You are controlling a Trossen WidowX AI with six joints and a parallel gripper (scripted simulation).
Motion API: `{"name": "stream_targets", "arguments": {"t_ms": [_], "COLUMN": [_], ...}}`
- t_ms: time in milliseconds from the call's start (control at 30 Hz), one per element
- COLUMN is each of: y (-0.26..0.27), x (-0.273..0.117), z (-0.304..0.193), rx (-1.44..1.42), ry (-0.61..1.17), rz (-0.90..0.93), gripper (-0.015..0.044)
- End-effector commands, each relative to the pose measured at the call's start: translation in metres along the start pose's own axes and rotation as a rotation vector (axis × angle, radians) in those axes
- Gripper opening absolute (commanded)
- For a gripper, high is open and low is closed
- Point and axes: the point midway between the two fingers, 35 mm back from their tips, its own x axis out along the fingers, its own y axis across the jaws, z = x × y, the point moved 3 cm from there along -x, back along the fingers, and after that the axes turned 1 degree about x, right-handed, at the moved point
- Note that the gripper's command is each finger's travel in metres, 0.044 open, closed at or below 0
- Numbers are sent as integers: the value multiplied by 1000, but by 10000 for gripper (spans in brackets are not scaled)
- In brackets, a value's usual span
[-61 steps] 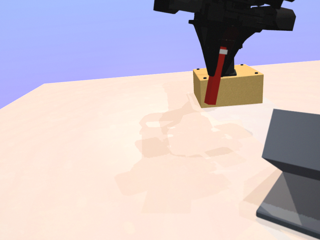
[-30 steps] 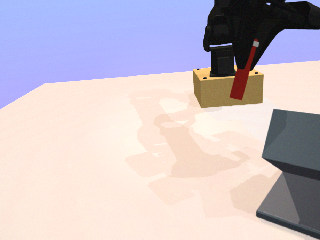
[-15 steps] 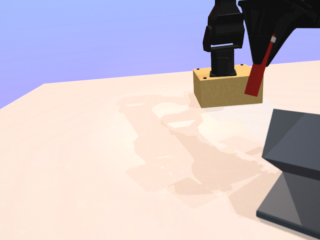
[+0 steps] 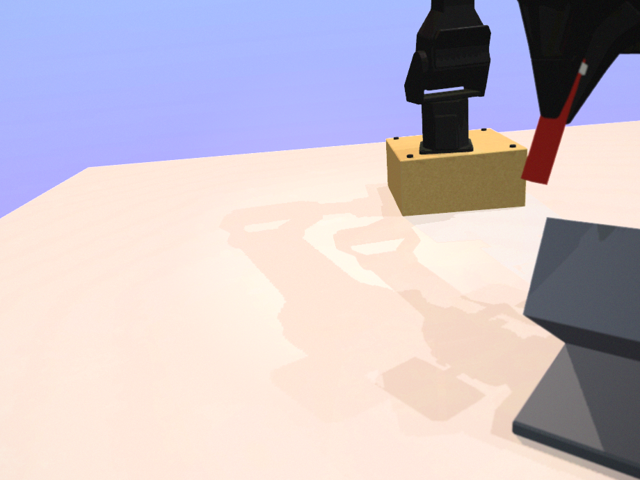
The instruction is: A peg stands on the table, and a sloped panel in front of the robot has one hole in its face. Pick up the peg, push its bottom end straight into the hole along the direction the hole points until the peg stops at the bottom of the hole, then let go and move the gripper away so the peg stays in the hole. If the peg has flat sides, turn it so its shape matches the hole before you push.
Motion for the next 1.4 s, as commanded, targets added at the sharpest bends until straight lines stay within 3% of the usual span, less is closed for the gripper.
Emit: {"name": "stream_targets", "arguments": {"t_ms": [0,1367], "y": [2,41], "x": [-3,-35], "z": [4,39], "rx": [-6,-149], "ry": [-9,-99], "rz": [-15,-135], "gripper": [0,0]}}
